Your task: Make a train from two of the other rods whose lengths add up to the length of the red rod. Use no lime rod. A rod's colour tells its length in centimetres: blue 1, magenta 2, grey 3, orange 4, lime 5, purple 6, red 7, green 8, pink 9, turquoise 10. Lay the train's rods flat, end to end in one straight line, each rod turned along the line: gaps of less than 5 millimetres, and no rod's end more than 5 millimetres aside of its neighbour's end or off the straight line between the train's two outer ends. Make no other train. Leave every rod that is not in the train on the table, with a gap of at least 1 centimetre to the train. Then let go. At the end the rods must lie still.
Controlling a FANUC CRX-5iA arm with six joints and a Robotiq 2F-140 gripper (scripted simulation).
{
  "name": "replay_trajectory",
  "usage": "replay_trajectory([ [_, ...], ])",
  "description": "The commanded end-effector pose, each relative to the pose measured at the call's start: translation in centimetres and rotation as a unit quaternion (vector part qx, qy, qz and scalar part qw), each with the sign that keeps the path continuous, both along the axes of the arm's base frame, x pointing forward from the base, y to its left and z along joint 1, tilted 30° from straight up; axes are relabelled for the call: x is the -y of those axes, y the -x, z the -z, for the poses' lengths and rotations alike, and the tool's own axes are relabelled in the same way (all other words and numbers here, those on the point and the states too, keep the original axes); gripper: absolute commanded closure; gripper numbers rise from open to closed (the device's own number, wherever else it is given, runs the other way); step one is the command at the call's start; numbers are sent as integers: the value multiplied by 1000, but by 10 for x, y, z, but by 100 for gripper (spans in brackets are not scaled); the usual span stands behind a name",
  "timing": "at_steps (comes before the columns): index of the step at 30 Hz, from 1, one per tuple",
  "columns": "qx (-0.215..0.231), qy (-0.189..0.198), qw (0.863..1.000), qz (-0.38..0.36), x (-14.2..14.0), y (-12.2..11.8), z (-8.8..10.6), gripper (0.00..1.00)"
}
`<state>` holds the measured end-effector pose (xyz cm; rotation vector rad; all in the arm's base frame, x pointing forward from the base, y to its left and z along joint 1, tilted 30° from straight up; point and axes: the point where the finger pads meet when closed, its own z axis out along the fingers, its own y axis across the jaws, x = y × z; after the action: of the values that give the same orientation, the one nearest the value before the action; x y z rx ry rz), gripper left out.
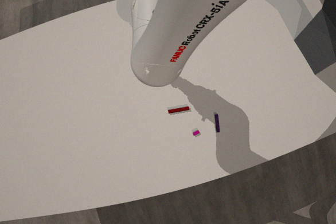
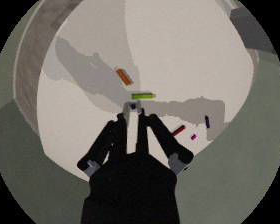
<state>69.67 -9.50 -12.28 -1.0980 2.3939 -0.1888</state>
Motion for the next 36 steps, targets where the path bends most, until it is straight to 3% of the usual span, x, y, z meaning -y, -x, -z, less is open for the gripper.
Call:
replay_trajectory([
  [1,0,0,1000,0,0,0,0,85],
  [35,0,0,1000,0,0,0,0,85],
  [36,0,0,1000,0,0,0,0,97],
])
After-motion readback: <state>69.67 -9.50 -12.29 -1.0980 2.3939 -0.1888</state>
